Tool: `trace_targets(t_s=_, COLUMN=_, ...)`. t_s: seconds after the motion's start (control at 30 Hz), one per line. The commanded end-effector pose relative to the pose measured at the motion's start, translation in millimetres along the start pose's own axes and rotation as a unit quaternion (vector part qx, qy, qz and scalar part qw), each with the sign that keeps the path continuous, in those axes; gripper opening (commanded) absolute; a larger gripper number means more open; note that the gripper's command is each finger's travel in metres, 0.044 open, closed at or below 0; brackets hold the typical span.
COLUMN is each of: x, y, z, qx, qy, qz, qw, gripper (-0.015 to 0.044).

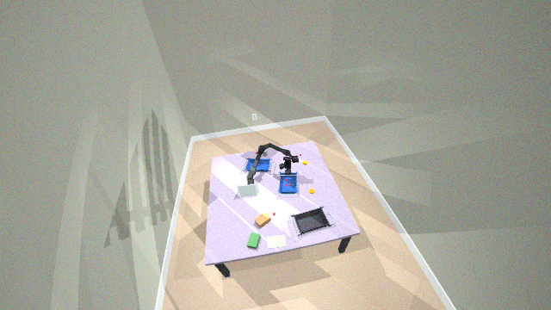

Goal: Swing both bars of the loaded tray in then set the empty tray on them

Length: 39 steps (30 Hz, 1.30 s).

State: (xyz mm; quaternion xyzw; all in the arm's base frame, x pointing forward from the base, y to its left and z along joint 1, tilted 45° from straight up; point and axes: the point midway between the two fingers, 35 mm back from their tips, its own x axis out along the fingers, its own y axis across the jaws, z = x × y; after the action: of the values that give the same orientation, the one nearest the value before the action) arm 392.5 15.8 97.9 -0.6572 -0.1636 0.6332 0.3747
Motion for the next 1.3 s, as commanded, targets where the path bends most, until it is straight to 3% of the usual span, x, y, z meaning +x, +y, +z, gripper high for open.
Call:
trace_targets(t_s=0.0, x=0.2, y=0.3, z=0.0, qx=0.002, qy=0.000, qz=0.000, qw=1.000, gripper=0.0085)
trace_targets(t_s=0.13, x=-2.2, y=0.2, z=0.0, qx=0.001, qy=0.002, qz=0.001, qw=1.000, gripper=0.0085)
trace_targets(t_s=0.27, x=-31.8, y=-1.9, z=0.7, qx=-0.011, qy=0.018, qz=0.008, qw=1.000, gripper=0.0085)
trace_targets(t_s=0.3, x=-7.7, y=2.2, z=2.4, qx=0.010, qy=-0.002, qz=0.003, qw=1.000, gripper=0.0085)
trace_targets(t_s=0.4, x=-9.5, y=27.7, z=-5.9, qx=0.150, qy=0.005, qz=0.008, qw=0.989, gripper=0.0085)
trace_targets(t_s=0.53, x=-12.8, y=72.8, z=-16.0, qx=0.383, qy=0.017, qz=0.012, qw=0.923, gripper=0.0085)
trace_targets(t_s=0.67, x=-14.4, y=113.6, z=-20.4, qx=0.594, qy=0.022, qz=0.010, qw=0.804, gripper=0.0085)
trace_targets(t_s=0.8, x=-14.6, y=151.3, z=-20.6, qx=0.768, qy=0.022, qz=0.006, qw=0.640, gripper=0.0085)
trace_targets(t_s=1.27, x=-11.7, y=233.3, z=-7.6, qx=0.988, qy=0.009, qz=-0.003, qw=0.157, gripper=0.0085)
